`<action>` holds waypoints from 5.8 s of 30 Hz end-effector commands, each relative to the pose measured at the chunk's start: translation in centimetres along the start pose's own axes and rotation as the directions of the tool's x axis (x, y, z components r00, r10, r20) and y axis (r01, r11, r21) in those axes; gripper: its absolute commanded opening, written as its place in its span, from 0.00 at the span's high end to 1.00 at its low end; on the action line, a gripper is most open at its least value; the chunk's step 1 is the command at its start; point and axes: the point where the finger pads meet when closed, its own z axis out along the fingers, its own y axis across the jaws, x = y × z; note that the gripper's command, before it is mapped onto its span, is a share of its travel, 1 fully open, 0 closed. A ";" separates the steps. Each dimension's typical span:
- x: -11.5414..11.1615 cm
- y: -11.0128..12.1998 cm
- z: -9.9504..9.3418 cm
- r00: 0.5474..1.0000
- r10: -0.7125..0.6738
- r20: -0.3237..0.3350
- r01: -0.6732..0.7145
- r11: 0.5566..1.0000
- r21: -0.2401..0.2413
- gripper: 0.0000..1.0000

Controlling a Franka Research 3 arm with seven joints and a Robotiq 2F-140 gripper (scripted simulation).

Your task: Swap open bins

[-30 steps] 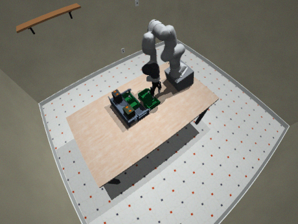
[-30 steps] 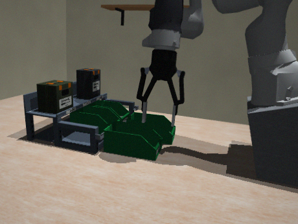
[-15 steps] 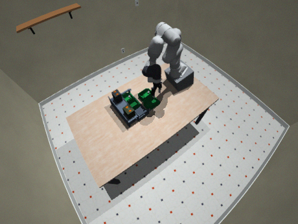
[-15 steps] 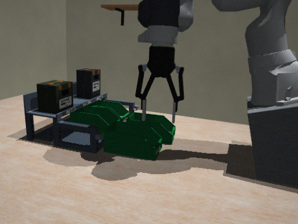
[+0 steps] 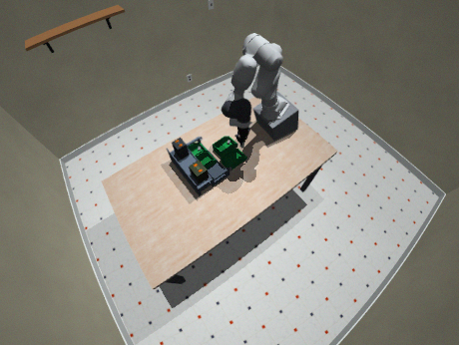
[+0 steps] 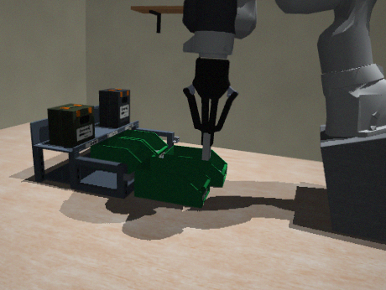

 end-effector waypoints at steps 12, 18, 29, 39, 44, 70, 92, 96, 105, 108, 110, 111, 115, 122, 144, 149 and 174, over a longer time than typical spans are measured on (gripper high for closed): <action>0.1 0.0 0.1 1.000 0.017 -0.004 -0.017 1.000 0.005 1.00; 0.1 0.0 0.1 1.000 0.017 -0.004 -0.017 1.000 0.005 1.00; 0.4 -1.3 -0.4 0.970 0.241 0.003 -0.241 0.970 0.004 1.00; 3.6 -7.1 -3.9 0.763 0.645 0.034 -0.646 0.762 0.050 1.00; 4.6 -8.1 -4.9 0.622 0.781 0.065 -0.783 0.617 0.079 1.00; 4.6 -8.1 -4.9 0.021 0.999 0.025 -1.000 0.021 0.005 0.85; 4.6 -8.1 -4.9 -0.009 1.000 0.005 -1.000 -0.009 0.005 0.85; 4.6 -8.1 -4.9 -0.009 1.000 0.005 -1.000 -0.009 0.005 0.85; 4.6 -8.2 -4.2 -0.009 1.000 0.005 -1.000 -0.009 0.004 0.85; 4.6 -8.2 -4.1 -0.009 1.000 0.005 -1.000 -0.009 0.004 0.85; 4.6 -8.2 -3.8 -0.009 1.000 0.005 -1.000 -0.009 0.004 0.85; 4.6 -8.2 -3.7 -0.009 1.000 0.005 -1.000 -0.009 0.004 0.85; 4.6 -8.2 -3.0 -0.009 1.000 0.005 -1.000 -0.010 0.004 0.85; 4.6 -8.2 -1.6 -0.009 1.000 0.005 -1.000 -0.010 0.004 0.85; 4.5 -8.2 1.3 -0.009 1.000 0.005 -1.000 -0.010 0.004 0.85; 4.5 -8.2 1.6 -0.009 1.000 0.005 -1.000 -0.009 0.004 0.85; 4.7 -8.2 1.8 -0.009 1.000 0.005 -1.000 -0.010 0.004 0.85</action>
